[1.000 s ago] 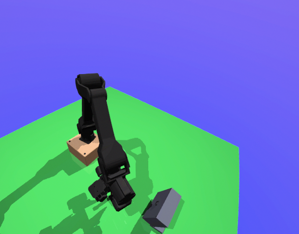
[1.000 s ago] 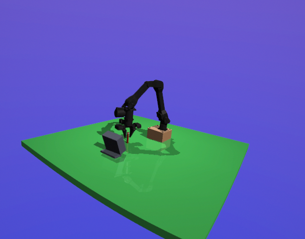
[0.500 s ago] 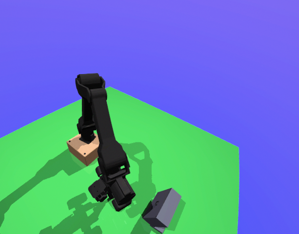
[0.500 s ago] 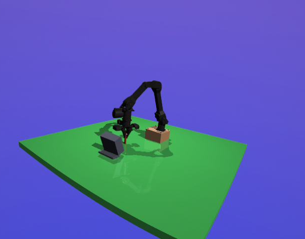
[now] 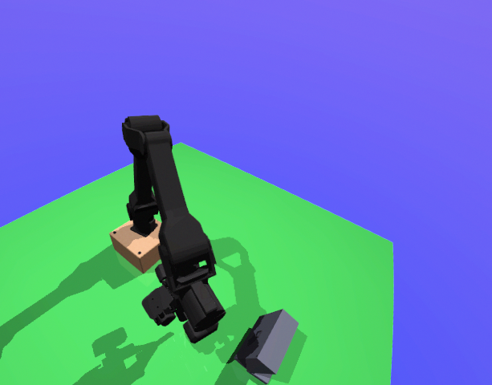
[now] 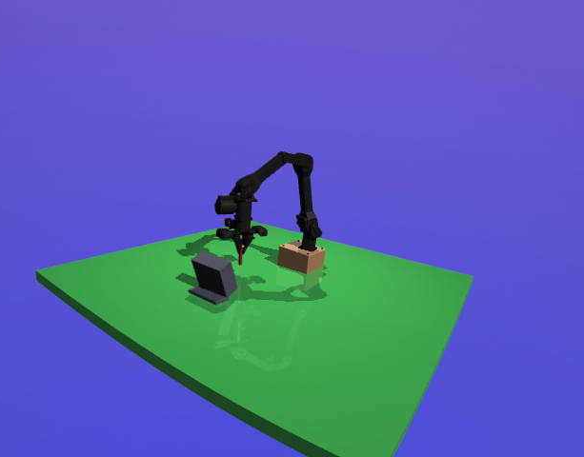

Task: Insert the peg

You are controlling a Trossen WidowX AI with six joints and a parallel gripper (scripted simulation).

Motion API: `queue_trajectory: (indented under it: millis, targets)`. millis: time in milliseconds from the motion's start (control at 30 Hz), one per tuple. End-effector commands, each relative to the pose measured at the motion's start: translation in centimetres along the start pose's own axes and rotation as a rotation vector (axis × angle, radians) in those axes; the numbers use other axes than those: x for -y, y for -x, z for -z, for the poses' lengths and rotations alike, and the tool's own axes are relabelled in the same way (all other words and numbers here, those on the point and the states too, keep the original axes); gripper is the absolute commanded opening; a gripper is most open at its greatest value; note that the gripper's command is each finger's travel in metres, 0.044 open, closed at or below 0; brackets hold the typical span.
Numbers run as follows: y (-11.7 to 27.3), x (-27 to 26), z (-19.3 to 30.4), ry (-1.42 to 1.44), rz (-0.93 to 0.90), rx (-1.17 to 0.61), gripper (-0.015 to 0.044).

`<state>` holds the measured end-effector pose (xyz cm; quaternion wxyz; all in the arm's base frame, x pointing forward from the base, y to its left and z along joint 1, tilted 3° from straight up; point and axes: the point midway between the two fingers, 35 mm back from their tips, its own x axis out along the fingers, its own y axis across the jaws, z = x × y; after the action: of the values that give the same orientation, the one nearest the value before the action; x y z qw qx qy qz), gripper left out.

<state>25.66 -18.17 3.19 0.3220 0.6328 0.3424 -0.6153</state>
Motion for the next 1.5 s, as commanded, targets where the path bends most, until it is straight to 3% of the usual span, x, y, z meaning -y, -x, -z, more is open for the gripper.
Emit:
queue_trajectory:
  millis: [0,233,1467]
  targets:
    - [1.8,-0.1,0.0,0.003,-0.005,-0.003,0.0000]
    - [4.0,0.0,-0.1,0.003,-0.005,-0.004,0.0000]
    - [1.2,-2.2,0.8,0.284,-0.206,-0.020,0.0000]
